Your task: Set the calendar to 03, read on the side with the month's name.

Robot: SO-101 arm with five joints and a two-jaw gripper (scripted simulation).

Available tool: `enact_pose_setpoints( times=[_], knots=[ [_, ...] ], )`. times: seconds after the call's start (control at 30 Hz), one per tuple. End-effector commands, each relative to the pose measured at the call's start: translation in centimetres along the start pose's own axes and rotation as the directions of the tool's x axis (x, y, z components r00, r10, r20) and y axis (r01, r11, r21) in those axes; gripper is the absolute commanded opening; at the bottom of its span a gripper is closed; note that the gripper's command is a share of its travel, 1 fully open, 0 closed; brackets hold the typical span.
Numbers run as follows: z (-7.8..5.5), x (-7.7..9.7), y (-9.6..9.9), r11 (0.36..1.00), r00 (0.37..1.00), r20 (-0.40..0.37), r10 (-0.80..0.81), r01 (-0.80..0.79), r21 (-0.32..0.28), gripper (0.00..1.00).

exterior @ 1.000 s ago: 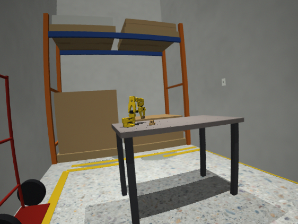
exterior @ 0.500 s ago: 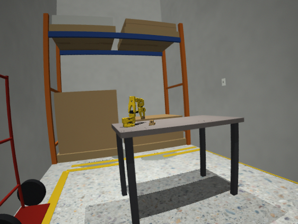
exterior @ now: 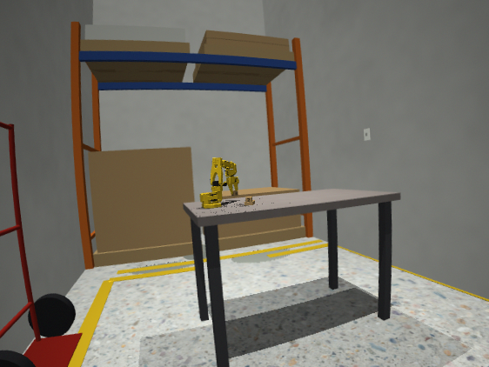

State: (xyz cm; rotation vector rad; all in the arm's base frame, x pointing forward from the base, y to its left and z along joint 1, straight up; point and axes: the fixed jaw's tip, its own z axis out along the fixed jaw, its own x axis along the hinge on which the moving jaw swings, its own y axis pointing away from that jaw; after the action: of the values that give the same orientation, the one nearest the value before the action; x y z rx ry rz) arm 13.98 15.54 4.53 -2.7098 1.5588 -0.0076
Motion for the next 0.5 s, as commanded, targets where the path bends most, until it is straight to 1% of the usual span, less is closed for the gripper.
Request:
enact_pose_setpoints(
  times=[0.0,0.47],
  knots=[
    [-0.14,-0.26,-0.31,1.0,1.0,0.011,-0.008,0.008,0.029,0.0],
    [0.25,-0.26,-0.32,1.0,1.0,0.011,-0.008,0.008,0.029,0.0]
  ],
)
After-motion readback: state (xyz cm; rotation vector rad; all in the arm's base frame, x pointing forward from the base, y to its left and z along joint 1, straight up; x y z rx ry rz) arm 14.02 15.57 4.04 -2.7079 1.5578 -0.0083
